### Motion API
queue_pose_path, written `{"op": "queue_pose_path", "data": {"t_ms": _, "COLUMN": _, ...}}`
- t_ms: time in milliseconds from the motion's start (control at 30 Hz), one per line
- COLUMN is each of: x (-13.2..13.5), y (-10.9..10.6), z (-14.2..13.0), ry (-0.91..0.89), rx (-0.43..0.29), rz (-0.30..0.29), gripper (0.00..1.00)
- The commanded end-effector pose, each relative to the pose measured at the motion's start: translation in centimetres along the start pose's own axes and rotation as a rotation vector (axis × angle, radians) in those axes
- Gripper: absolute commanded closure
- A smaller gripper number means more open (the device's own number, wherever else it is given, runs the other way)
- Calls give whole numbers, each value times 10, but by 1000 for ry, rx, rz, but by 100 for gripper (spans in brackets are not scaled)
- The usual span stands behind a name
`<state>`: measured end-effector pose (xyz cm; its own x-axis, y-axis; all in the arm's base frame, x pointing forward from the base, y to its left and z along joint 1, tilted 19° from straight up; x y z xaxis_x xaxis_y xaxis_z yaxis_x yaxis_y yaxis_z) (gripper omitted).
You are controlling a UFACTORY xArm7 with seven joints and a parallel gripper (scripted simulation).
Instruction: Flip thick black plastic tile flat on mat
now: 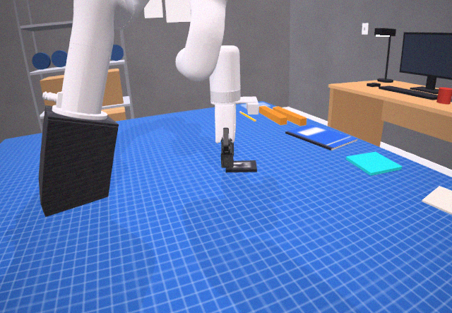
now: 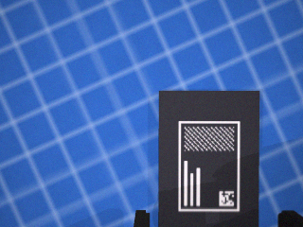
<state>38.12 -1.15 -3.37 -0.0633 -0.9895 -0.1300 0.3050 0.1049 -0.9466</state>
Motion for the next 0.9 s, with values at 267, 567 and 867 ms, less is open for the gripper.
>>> {"op": "queue_pose_path", "data": {"t_ms": 267, "x": 0, "y": 5, "z": 1, "ry": 0, "rx": 2, "rz": -1, "gripper": 24}}
{"op": "queue_pose_path", "data": {"t_ms": 567, "x": 0, "y": 8, "z": 1, "ry": 0, "rx": 2, "rz": -1, "gripper": 24}}
{"op": "queue_pose_path", "data": {"t_ms": 867, "x": 0, "y": 10, "z": 1, "ry": 0, "rx": 2, "rz": -1, "gripper": 24}}
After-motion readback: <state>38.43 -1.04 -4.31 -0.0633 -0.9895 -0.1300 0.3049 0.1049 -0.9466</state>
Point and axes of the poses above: the point where the finger pads meet when closed, its own y axis out along the fingers, its own x axis across the jaws, z = x × y, the point moved 1 cm from there along -y, back along the fingers, and after that the axes turned 15 degrees about -y, right-handed, at the moved point
